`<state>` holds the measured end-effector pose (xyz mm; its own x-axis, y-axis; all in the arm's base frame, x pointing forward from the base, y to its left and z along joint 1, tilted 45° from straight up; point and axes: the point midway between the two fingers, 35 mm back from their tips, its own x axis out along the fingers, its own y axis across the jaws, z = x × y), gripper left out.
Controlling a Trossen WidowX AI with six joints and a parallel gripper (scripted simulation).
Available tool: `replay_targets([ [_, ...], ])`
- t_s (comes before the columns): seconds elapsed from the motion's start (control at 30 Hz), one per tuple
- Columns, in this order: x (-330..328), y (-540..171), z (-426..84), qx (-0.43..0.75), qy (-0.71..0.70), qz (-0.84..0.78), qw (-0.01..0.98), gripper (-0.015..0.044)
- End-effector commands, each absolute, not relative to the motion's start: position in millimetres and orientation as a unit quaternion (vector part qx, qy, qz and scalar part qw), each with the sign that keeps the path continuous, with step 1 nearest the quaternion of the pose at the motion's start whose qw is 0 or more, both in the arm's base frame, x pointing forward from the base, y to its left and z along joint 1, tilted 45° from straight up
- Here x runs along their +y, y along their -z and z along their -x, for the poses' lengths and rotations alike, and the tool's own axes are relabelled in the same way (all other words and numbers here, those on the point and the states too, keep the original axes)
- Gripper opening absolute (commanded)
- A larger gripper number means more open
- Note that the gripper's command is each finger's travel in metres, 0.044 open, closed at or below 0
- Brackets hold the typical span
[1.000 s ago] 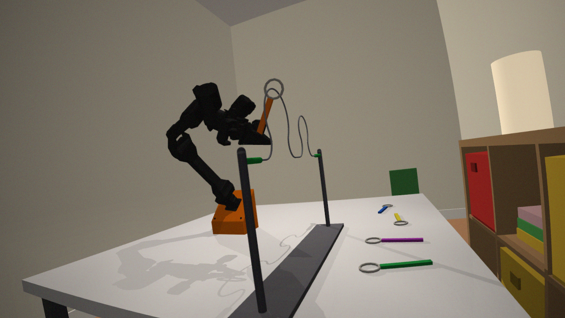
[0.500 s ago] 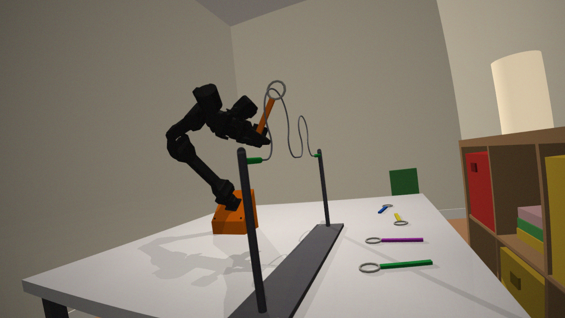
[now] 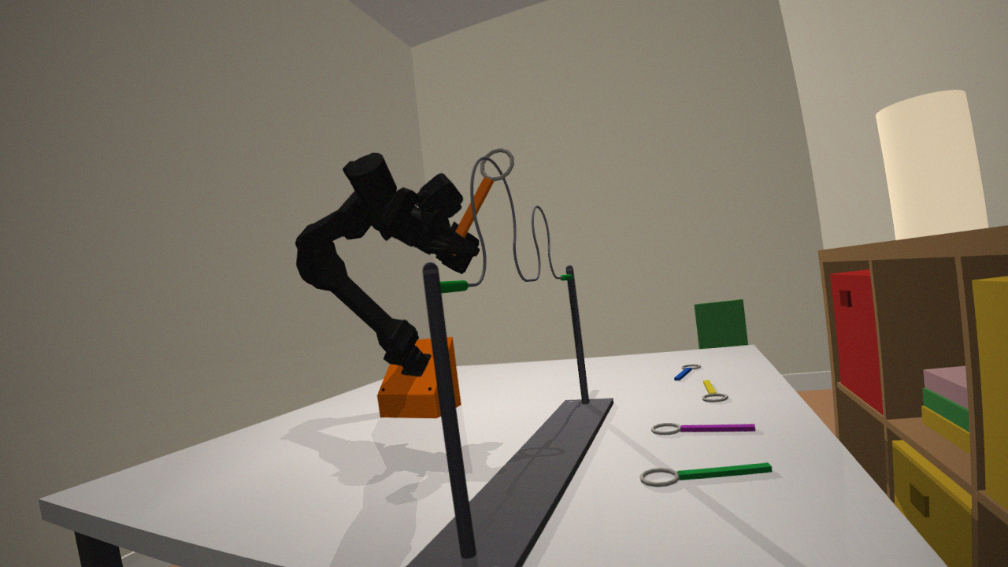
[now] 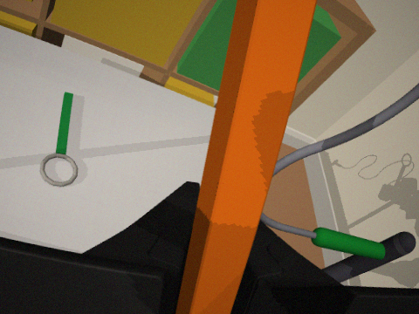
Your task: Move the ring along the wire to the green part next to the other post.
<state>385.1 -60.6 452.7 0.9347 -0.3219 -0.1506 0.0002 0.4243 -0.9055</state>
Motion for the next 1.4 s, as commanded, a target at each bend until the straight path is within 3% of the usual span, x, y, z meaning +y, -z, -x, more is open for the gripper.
replay_targets([
  [0.0, -62, -455, -383, 0.144, 0.107, 0.554, 0.813, -0.0150],
  [1.37, -65, -477, -383, 0.060, 0.173, 0.750, 0.635, -0.0150],
])
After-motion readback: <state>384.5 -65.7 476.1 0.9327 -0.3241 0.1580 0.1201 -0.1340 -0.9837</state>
